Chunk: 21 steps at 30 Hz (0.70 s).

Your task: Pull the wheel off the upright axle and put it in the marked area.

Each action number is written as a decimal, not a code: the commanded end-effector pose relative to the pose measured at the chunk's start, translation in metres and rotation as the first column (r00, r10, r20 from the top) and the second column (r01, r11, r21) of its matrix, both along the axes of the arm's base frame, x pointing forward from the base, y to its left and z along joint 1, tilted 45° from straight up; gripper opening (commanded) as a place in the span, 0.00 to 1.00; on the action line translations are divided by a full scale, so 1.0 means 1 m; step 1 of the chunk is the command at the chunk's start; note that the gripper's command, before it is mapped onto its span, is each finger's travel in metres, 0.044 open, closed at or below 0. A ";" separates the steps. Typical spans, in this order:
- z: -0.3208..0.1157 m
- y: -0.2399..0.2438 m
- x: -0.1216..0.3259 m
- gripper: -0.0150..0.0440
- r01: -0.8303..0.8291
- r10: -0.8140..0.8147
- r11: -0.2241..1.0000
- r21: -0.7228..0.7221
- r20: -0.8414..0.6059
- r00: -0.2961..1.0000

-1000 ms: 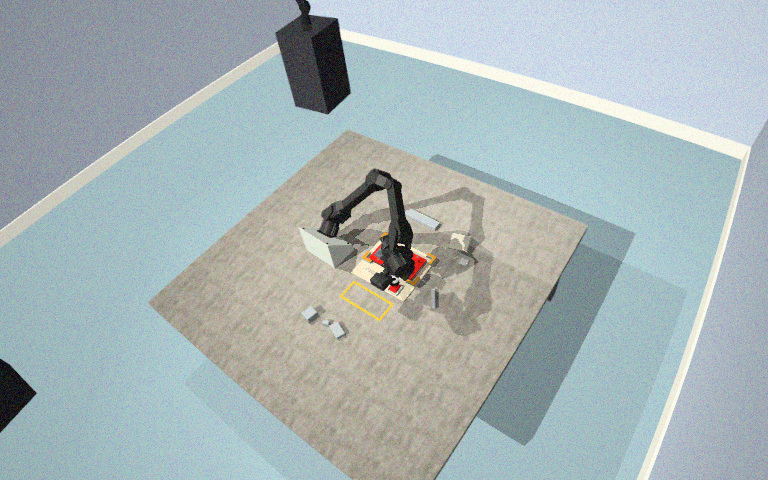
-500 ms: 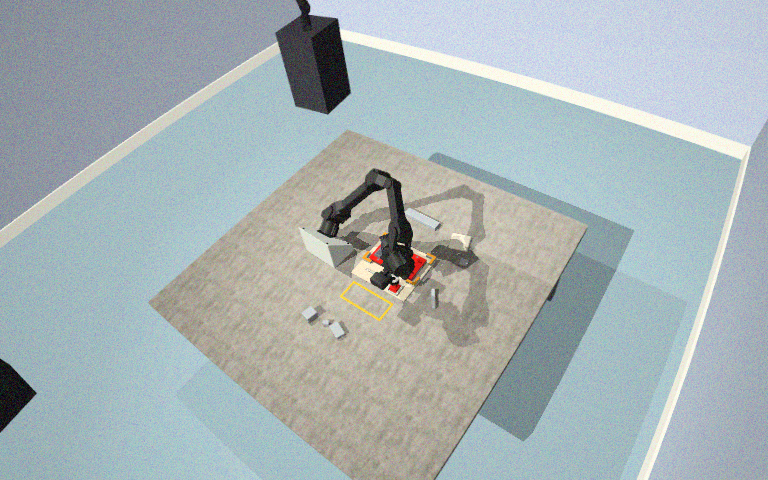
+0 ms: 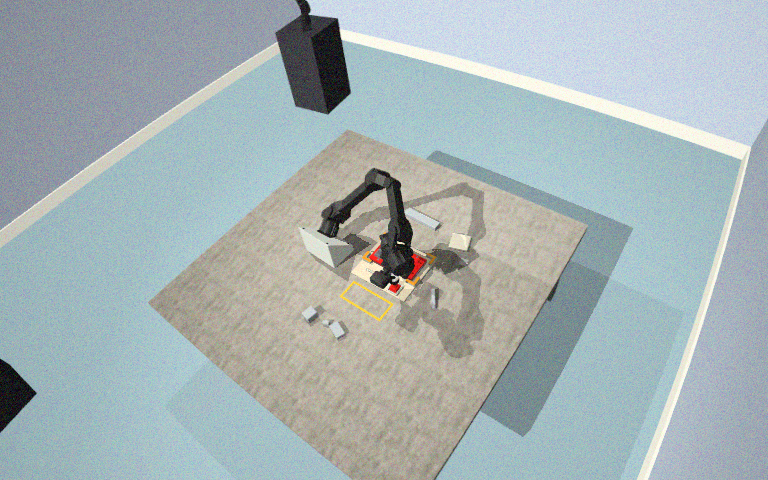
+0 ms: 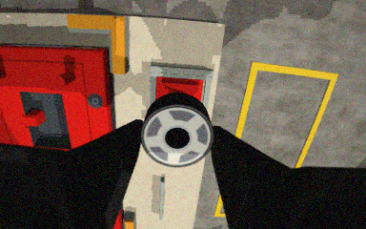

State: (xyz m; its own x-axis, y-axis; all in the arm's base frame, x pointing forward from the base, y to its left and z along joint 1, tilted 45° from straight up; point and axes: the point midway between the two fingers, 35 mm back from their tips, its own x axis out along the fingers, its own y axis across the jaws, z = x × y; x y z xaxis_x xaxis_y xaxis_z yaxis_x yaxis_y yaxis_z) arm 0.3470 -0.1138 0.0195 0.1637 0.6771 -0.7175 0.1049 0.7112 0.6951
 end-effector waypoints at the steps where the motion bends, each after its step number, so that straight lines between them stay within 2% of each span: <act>1: 0.003 -0.004 0.000 0.25 0.001 0.000 1.000 -0.005 0.008 1.000; 21: 0.008 -0.008 -0.001 0.25 0.003 -0.003 1.000 -0.004 0.008 1.000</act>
